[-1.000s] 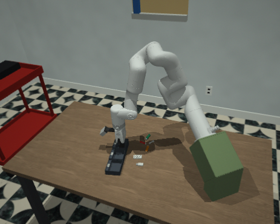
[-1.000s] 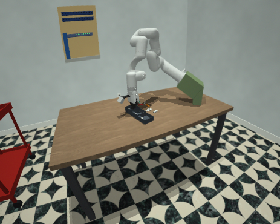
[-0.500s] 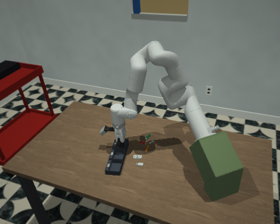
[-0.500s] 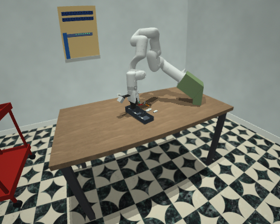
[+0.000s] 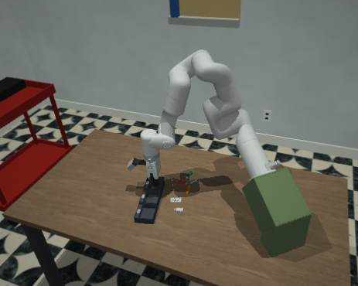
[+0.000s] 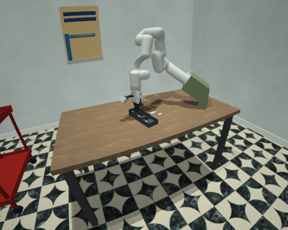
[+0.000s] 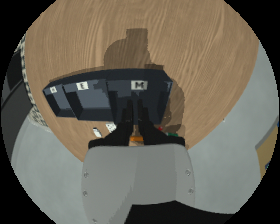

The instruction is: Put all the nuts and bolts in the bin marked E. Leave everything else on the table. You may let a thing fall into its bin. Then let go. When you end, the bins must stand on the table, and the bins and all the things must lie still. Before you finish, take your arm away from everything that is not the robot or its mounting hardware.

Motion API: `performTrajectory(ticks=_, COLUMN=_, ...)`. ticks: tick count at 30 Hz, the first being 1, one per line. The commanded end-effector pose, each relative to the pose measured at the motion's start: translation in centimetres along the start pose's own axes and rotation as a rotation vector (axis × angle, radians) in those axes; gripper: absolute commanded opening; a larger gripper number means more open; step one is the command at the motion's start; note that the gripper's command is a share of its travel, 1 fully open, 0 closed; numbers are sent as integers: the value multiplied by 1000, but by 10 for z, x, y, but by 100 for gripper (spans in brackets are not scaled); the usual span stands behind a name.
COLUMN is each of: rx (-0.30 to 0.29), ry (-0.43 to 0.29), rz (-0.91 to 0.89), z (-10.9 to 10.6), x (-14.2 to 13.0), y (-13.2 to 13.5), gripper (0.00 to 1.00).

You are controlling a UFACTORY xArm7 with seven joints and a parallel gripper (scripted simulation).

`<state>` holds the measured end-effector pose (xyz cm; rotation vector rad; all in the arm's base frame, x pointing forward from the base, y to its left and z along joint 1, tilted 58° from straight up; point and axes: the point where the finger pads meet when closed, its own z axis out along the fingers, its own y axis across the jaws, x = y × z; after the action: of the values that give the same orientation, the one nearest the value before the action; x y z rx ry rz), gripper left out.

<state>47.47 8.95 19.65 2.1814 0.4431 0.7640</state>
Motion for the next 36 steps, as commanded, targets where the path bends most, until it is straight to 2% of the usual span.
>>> performTrajectory(ticks=1, rx=1, ry=3, rz=-1, z=-7, x=1, y=0, gripper=7)
performTrajectory(ticks=12, rx=1, ry=3, rz=-1, z=-39, x=1, y=0, gripper=7)
performTrajectory(ticks=18, rx=1, ry=3, rz=-1, z=-39, x=1, y=0, gripper=7)
performTrajectory(ticks=22, rx=1, ry=3, rz=-1, z=-39, x=3, y=-20, gripper=7)
performTrajectory(ticks=24, rx=1, ry=3, rz=-1, z=-39, x=3, y=-20, gripper=7)
performTrajectory(ticks=36, rx=1, ry=3, rz=-1, z=-39, x=10, y=-80, gripper=7)
